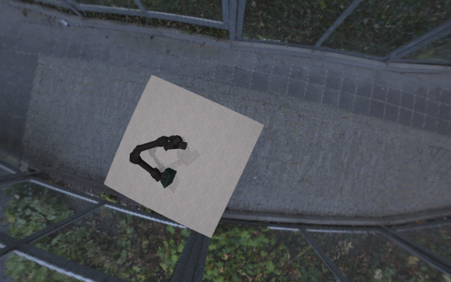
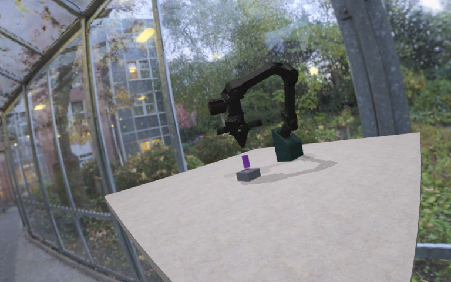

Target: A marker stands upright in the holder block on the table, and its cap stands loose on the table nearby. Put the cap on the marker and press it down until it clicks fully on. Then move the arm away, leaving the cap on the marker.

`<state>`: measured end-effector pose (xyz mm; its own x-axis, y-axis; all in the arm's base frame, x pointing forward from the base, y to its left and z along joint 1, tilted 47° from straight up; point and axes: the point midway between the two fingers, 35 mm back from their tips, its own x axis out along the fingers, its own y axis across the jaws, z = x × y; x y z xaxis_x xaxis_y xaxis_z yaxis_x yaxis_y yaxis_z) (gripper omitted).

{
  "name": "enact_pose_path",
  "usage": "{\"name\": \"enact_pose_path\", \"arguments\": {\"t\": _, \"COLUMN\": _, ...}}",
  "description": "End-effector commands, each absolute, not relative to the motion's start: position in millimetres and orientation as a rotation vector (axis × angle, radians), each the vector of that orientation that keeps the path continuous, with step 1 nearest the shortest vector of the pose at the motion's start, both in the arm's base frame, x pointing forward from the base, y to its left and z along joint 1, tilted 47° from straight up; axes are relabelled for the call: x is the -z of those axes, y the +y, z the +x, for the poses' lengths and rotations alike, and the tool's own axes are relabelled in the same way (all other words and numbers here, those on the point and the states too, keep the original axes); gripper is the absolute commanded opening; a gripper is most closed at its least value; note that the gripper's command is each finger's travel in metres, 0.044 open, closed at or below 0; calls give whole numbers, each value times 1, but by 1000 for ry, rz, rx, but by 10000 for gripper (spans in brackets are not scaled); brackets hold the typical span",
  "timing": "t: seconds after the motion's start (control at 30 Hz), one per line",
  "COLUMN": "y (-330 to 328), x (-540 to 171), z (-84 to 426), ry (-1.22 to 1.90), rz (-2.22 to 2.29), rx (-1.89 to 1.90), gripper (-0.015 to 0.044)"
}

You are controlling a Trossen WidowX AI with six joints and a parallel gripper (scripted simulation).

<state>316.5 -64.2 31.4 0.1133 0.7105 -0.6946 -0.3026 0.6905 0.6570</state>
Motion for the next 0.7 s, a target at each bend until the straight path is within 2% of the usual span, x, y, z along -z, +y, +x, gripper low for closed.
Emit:
{"name": "enact_pose_path", "arguments": {"t": 0.0, "y": -62, "x": -30, "z": 317, "ry": 1410, "rz": 733, "rx": -507, "gripper": 0}}
{"name": "enact_pose_path", "arguments": {"t": 0.67, "y": -57, "x": -25, "z": 318, "ry": 1410, "rz": 734, "rx": -507, "gripper": 0}}
